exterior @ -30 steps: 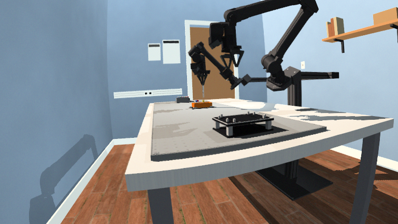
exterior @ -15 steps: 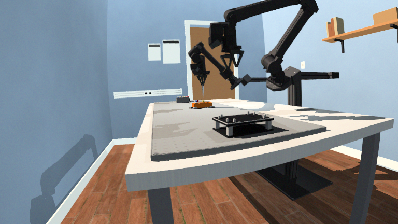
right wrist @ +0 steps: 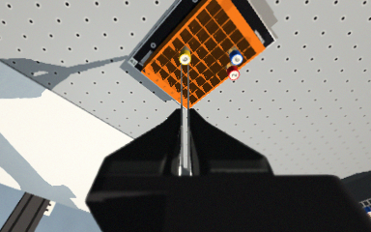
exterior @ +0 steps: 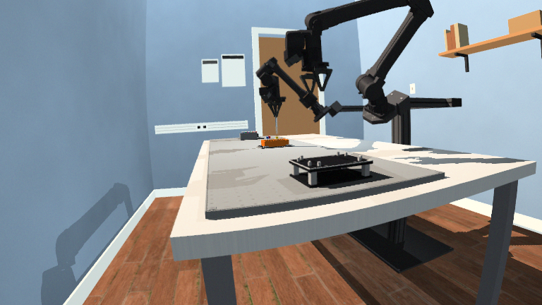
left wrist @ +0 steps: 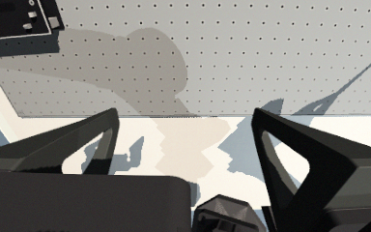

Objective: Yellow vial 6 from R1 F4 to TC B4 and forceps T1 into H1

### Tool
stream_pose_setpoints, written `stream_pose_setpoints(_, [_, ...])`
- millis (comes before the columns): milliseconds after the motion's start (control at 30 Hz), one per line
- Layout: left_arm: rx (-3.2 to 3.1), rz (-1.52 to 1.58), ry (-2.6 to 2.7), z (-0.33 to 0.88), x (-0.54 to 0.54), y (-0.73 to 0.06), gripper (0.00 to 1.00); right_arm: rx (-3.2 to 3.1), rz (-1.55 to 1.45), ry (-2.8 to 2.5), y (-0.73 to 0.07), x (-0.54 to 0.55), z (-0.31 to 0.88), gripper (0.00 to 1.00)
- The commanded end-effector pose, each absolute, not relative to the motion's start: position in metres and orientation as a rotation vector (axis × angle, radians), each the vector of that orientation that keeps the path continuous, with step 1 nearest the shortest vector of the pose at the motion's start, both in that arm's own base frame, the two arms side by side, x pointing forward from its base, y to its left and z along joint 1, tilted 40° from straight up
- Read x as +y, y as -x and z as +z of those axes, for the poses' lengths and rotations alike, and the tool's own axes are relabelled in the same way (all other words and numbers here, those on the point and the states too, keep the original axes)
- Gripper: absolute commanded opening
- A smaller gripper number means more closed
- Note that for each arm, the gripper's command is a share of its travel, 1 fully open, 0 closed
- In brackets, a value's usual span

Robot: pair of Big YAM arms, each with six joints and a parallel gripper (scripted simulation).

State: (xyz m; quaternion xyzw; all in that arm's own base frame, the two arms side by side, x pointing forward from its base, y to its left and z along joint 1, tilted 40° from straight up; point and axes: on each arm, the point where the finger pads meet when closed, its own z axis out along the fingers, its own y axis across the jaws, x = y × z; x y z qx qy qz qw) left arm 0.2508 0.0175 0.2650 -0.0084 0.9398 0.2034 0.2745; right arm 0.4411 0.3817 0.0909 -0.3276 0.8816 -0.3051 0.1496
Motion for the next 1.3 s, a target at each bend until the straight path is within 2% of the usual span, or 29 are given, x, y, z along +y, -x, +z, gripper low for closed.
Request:
stream_pose_setpoints(0, [2.501, 0.531, 0.042, 0.277, 0.015, -0.255, 1.0, 2.522, -0.853, 0.918, -0.449, 0.38, 0.102, 0.07])
stream_pose_setpoints(1267, [2.501, 0.531, 0.042, 0.277, 0.015, -0.255, 1.0, 2.52, -0.856, 0.927, -0.452, 0.382, 0.093, 0.07])
